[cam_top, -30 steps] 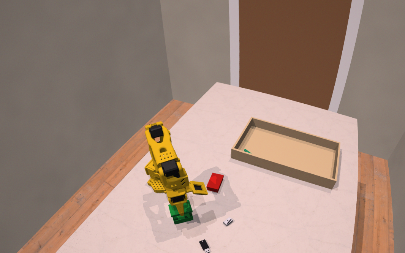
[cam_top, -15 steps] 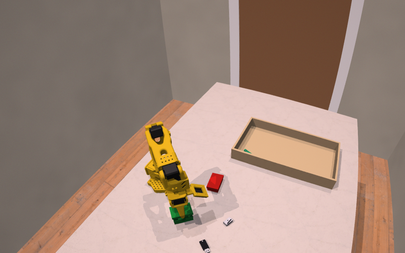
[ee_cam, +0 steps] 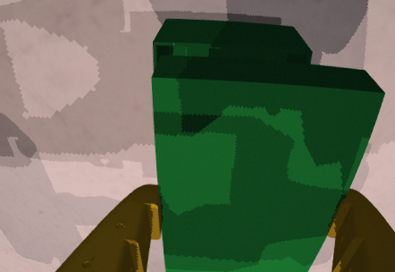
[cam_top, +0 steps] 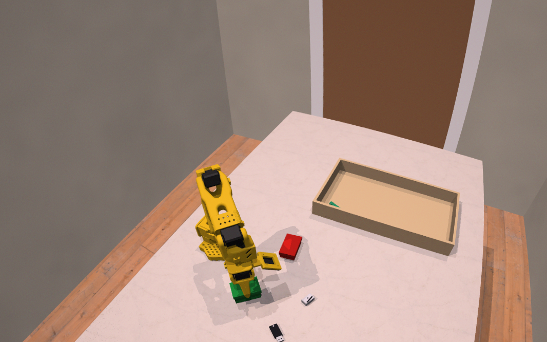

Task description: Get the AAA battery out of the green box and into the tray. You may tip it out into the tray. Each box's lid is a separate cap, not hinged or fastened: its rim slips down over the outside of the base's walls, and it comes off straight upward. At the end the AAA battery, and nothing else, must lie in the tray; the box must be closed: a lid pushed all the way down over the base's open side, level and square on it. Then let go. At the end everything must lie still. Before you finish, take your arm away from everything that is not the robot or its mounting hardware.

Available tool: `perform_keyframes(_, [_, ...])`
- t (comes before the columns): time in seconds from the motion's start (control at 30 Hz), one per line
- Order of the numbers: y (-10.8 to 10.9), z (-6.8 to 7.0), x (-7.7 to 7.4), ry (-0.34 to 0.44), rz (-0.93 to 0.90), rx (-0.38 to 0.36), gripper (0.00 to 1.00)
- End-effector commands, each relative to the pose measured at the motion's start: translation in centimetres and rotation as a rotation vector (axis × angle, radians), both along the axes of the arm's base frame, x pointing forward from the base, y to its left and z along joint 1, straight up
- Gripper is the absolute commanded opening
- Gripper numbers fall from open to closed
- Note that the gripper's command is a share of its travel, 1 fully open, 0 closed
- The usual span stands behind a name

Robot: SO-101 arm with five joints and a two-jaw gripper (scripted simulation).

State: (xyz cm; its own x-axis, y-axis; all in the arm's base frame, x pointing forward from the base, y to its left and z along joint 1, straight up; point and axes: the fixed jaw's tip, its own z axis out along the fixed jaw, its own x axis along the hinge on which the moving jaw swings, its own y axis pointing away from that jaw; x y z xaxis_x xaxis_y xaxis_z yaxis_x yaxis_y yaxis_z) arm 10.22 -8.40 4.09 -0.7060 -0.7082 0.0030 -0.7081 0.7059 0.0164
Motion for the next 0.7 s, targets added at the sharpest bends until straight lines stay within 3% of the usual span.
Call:
perform_keyframes(0.0, [-0.20,-0.14,0.11,-0.014,-0.001,-0.010,0.22])
perform_keyframes(0.67, [-0.17,-0.54,0.07,-0.014,-0.001,-0.010,0.22])
